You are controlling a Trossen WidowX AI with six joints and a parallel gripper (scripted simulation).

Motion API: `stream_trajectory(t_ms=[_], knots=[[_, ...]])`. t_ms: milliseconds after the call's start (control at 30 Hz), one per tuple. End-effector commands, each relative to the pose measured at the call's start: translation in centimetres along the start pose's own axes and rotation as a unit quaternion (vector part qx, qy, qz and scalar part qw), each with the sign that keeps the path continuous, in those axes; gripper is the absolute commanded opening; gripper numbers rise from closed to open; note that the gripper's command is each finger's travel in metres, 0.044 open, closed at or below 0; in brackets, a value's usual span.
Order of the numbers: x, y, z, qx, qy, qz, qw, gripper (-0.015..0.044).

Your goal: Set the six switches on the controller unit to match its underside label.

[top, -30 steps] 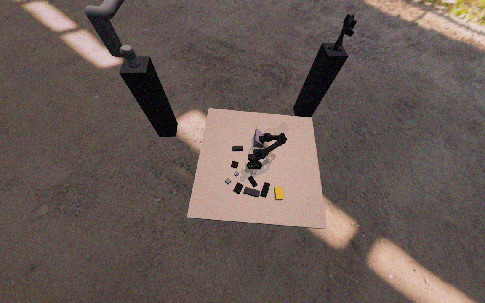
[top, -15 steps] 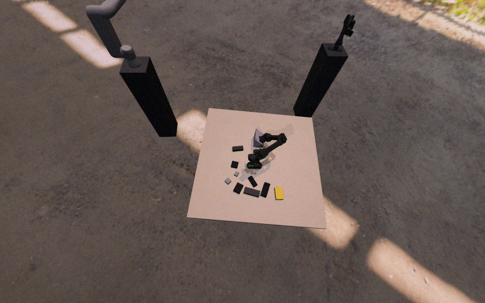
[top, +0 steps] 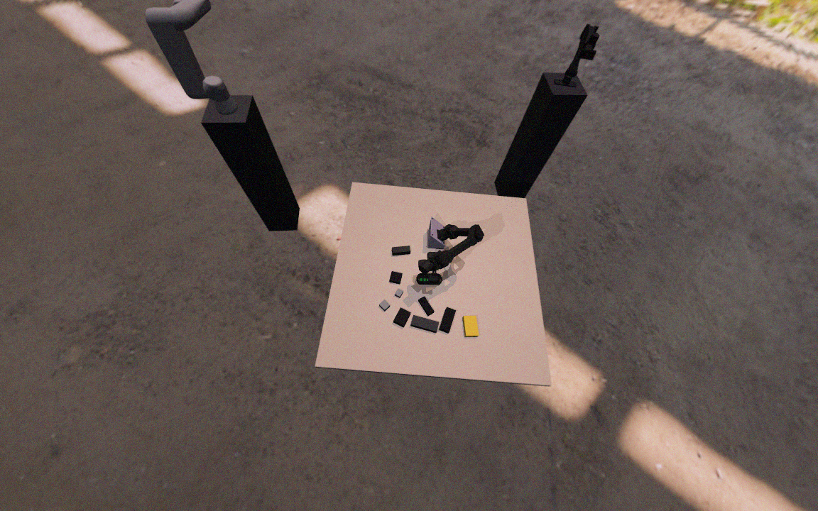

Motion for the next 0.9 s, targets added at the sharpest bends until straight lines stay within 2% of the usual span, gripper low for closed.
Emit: stream_trajectory(t_ms=[0, 67, 133, 200, 333, 700, 867], knots=[[0.0, 0.0, 0.0, 0.0, 0.0, 0.0, 1.0, 0.0394], [0.0, 0.0, 0.0, 0.0, 0.0, 0.0, 1.0, 0.044], [0.0, 0.0, 0.0, 0.0, 0.0, 0.0, 1.0, 0.044], [-0.9, 0.1, 0.8, 0.001, 0.0, 0.0, 1.0, 0.0387], [-5.8, 0.3, 4.1, 0.009, 0.0, 0.006, 1.0, 0.0282], [-6.1, 0.3, 4.3, 0.009, 0.0, 0.007, 1.0, 0.0], [-6.1, 0.3, 4.3, 0.009, 0.0, 0.007, 1.0, 0.0]])
Point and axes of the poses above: the point midway between the two fingers, 35 mm back from their tips, its own x axis back along the fingers, its own z axis across the jaws, y = z × x, the point moved 7 cm from there along x, back along the fingers, and after that the axes turned 5 degrees about x, right-handed, at the moved point
